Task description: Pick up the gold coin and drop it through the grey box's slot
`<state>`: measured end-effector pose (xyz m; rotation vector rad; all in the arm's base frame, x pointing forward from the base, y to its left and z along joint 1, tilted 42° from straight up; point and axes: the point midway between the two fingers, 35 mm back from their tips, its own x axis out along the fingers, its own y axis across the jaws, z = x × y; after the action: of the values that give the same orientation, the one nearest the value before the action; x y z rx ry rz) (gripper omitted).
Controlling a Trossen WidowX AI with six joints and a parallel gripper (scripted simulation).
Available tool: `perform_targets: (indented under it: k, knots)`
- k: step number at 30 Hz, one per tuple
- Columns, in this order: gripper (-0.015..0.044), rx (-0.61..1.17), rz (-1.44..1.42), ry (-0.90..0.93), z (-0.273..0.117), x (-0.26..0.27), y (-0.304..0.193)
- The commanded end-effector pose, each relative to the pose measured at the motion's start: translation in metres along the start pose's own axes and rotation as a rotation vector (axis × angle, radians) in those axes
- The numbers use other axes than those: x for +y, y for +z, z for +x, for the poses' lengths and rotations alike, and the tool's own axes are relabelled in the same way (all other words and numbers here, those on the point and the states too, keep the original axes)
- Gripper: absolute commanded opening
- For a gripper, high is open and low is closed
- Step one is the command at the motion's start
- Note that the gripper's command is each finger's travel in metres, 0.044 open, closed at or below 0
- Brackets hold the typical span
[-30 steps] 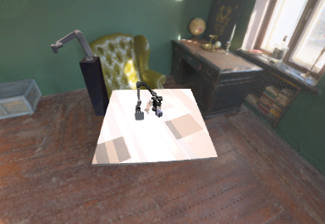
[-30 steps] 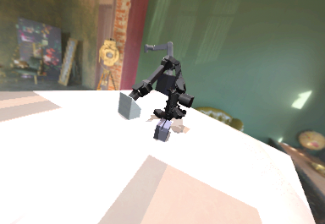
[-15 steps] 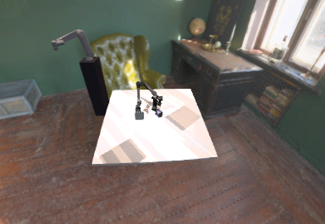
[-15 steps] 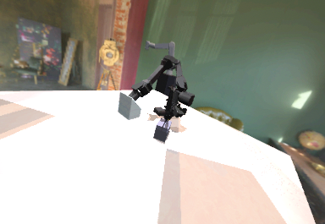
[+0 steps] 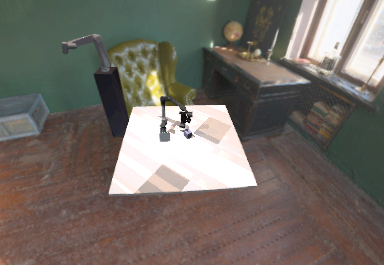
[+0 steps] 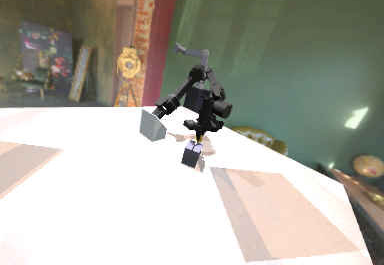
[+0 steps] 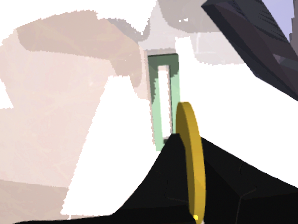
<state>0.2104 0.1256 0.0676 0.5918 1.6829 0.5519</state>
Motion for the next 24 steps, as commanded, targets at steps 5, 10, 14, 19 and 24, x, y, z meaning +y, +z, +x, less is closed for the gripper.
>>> perform_targets:
  k: [5, 10, 14, 19, 24]
  knots:
    - [0.0000, -0.010, -0.015, -0.003, -0.023, 0.001, 0.000]
    - [0.0000, -0.009, -0.015, -0.001, -0.036, 0.002, -0.002]
    - [0.0000, -0.008, -0.015, 0.001, -0.045, 0.002, -0.004]
    - [0.0000, -0.008, 0.007, 0.002, -0.047, 0.002, -0.004]
    - [0.0000, -0.008, 0.174, 0.002, -0.047, 0.003, -0.002]
